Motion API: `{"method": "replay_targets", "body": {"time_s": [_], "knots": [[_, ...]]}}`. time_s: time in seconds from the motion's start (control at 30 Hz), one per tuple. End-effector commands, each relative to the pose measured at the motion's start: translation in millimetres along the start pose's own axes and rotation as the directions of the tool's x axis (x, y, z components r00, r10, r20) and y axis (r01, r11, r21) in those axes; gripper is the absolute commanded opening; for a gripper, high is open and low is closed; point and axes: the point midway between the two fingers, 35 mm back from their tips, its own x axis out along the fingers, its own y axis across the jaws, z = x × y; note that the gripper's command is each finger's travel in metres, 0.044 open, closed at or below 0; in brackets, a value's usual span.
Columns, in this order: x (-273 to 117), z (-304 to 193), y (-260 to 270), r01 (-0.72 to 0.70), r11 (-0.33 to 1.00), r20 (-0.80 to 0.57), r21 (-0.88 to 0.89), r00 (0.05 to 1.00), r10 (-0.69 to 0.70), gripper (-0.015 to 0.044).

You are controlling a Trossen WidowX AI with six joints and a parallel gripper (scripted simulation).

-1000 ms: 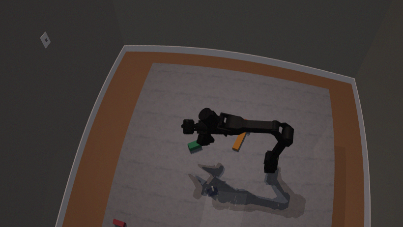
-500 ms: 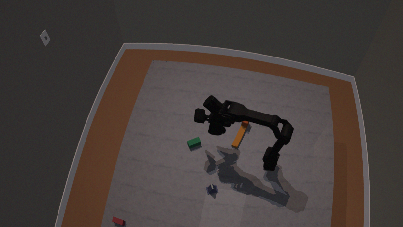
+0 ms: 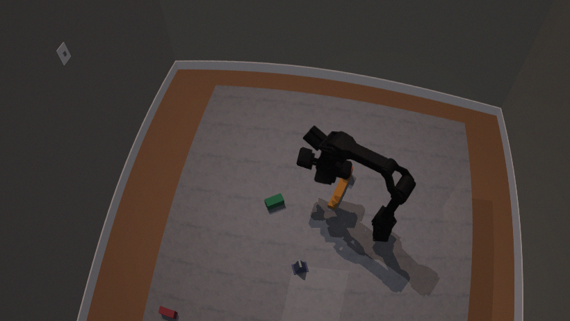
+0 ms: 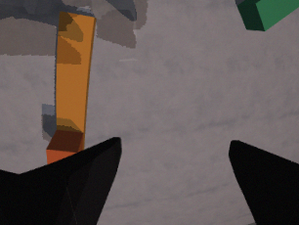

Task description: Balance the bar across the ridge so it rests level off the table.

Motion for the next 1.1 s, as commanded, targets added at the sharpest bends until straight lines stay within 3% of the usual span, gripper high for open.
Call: {"method": "replay_targets", "body": {"time_s": [0.0, 0.27, 0.53, 1.07], "knots": [[0.4, -4.2, 27.1, -0.095, 0.993, 0.055, 0.074, 0.994, 0.091, 0.0315], [-5.5, -6.5, 73.6, -0.262, 0.947, 0.168, 0.189, 0.958, 0.231, 0.0315], [-5.2, -6.2, 77.5, -0.276, 0.941, 0.179, 0.198, 0.954, 0.242, 0.0315], [73.4, 8.7, 97.7, -0.276, 0.941, 0.178, 0.198, 0.954, 0.242, 0.0315]]}}
